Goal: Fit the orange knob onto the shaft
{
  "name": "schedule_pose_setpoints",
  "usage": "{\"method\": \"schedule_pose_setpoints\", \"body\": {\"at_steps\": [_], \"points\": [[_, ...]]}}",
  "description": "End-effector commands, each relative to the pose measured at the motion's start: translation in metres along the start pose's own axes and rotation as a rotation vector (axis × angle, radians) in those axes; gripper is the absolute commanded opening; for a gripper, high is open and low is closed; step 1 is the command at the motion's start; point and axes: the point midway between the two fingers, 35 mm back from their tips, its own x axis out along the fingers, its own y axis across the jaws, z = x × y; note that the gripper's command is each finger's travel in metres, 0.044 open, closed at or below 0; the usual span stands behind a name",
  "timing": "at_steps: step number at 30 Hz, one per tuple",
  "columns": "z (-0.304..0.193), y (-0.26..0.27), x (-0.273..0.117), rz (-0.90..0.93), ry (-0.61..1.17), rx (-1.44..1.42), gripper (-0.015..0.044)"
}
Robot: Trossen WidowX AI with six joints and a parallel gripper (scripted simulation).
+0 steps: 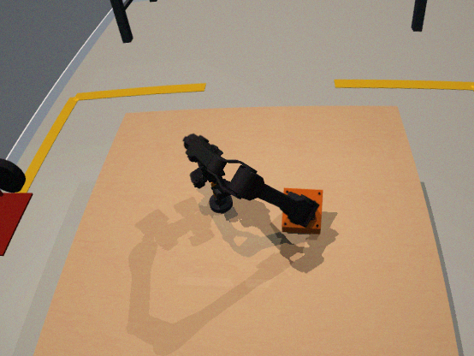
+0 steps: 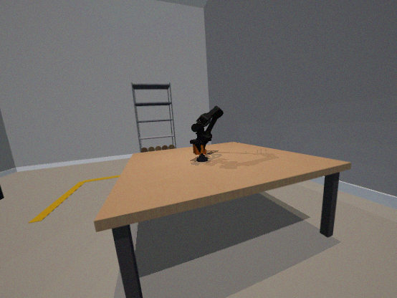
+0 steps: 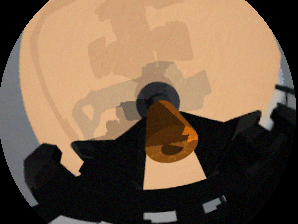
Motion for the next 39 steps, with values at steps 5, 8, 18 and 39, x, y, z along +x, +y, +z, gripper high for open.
{"method": "schedule_pose_setpoints", "body": {"at_steps": [5, 8, 18, 39], "points": [[0.0006, -0.0002, -0.0041, 0.004, -0.003, -0.004, 0.0], [0.0007, -0.0004, -0.0043, 0.004, -0.003, -0.059, 0.0], [0.0016, -0.003, -0.0011, 0.004, -0.003, -0.213, 0.0], [-0.0003, 0.0017, 0.0008, 0.004, -0.003, -0.213, 0.0]]}}
